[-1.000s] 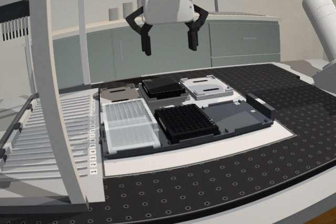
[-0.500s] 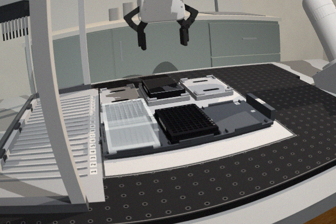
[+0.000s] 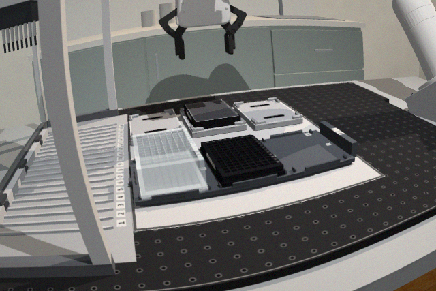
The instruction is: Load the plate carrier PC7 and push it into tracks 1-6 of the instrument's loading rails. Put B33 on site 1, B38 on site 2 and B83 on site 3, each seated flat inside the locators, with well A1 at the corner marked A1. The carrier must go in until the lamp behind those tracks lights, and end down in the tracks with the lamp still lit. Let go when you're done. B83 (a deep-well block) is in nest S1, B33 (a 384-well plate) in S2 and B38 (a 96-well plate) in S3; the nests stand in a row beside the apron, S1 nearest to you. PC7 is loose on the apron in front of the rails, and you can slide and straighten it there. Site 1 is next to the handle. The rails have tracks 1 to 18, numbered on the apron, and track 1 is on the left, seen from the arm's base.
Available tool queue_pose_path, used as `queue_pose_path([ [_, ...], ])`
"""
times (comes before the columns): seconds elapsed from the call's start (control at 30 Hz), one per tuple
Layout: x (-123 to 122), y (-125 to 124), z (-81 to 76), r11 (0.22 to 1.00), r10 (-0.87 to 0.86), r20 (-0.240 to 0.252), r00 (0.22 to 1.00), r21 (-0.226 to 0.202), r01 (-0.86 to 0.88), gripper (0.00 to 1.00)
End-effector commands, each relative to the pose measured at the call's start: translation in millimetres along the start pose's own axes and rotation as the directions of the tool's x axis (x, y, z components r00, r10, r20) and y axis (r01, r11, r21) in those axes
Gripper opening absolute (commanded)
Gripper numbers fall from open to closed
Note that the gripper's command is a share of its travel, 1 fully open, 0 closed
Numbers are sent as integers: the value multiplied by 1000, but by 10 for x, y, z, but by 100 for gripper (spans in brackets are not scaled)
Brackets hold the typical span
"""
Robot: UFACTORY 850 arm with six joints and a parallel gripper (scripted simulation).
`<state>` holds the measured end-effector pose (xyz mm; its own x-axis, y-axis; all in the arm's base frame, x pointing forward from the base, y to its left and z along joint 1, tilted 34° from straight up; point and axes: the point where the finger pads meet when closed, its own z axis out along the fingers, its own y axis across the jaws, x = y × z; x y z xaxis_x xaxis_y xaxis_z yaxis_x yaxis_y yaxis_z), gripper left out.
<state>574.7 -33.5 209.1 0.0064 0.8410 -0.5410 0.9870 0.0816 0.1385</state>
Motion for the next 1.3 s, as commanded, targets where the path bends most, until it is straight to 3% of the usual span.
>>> queue_pose_path([
  [0.0,-7,5,-6,1000,-1,-1,1000,-1,1,100],
  [0.27,-7,5,-6,1000,-1,-1,1000,-1,1,100],
  [1.27,-7,5,428,1000,-1,-1,1000,-1,1,100],
])
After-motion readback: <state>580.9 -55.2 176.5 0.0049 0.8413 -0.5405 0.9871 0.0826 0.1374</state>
